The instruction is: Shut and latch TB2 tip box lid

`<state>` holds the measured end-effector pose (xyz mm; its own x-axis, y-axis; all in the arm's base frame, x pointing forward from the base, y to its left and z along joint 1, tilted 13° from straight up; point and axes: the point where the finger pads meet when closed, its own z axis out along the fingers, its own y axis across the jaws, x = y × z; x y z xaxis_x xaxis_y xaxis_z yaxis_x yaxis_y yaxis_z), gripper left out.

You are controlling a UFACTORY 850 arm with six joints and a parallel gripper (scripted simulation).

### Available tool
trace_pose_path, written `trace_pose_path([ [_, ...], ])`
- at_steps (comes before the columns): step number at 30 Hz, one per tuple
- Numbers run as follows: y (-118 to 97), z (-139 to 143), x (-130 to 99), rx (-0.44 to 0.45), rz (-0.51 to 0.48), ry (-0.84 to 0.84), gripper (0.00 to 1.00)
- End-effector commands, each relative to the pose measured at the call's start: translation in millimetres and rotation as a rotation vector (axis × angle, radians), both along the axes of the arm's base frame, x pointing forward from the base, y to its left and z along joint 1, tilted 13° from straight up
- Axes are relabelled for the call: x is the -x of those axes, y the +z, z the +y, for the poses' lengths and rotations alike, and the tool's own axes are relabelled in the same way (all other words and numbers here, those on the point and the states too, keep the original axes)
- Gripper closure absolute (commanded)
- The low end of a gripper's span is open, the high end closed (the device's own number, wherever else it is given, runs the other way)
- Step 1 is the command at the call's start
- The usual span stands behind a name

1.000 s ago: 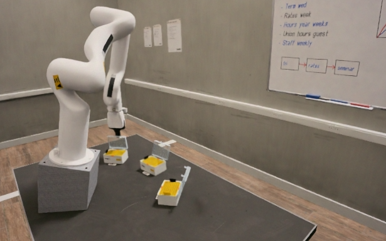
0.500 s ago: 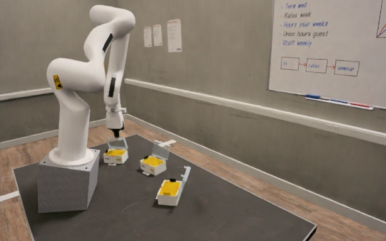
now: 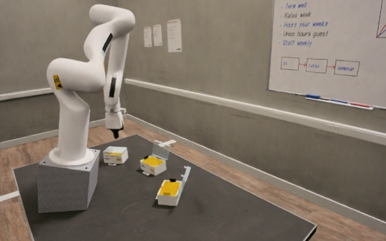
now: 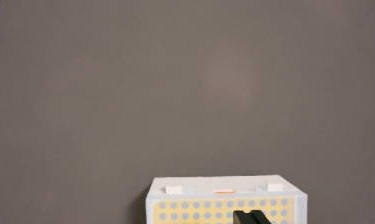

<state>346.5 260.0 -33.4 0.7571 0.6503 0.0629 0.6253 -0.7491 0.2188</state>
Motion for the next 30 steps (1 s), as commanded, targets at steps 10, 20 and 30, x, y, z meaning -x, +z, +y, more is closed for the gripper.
trace_pose_path([
  [10, 4, 1, 0, -0.001, -0.001, 0.0, 1.0],
  [20, 20, 3, 3, -0.001, -0.001, 0.0, 1.0],
  [30, 39, 5, 7, -0.001, -0.001, 0.0, 1.0],
])
